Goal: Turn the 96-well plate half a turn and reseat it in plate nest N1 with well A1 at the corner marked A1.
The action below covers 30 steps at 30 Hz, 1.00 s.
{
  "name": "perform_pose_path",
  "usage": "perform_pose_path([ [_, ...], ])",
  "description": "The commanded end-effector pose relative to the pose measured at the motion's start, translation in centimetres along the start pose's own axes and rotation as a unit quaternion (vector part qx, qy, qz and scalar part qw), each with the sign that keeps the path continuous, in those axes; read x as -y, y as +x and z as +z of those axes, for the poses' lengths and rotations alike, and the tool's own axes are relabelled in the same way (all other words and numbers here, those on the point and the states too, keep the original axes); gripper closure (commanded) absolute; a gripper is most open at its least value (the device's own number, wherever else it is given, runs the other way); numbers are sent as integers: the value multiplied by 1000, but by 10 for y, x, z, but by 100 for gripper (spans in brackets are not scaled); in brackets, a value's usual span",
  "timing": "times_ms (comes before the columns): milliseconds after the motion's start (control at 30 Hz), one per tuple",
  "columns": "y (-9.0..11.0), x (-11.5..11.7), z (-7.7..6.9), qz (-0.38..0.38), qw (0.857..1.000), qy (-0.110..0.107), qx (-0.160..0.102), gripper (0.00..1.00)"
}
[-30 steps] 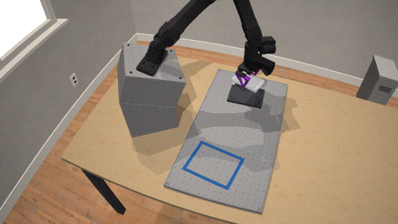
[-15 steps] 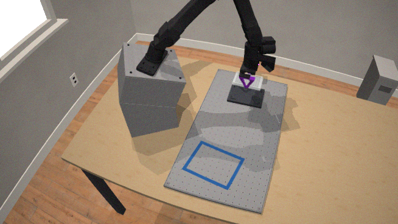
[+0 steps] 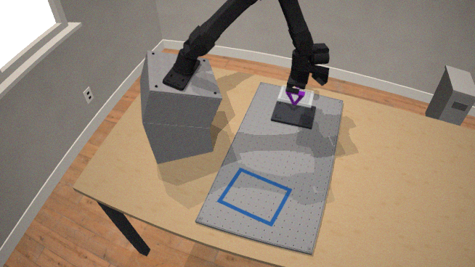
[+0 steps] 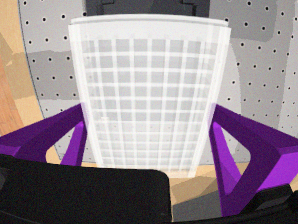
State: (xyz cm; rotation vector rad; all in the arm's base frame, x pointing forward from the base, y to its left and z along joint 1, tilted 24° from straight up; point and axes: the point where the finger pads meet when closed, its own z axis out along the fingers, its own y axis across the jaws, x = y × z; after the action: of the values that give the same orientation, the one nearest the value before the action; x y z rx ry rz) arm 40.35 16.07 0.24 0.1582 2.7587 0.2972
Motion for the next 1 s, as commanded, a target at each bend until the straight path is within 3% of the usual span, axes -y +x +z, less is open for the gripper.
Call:
perform_pose_path([
  [0, -4, -1, -3, -1, 1000, -2, 5, 100],
  [533, -4, -2, -3, -1, 1000, -2, 5, 100],
  [967, -6, -3, 19, -1, 1000, -2, 5, 100],
])
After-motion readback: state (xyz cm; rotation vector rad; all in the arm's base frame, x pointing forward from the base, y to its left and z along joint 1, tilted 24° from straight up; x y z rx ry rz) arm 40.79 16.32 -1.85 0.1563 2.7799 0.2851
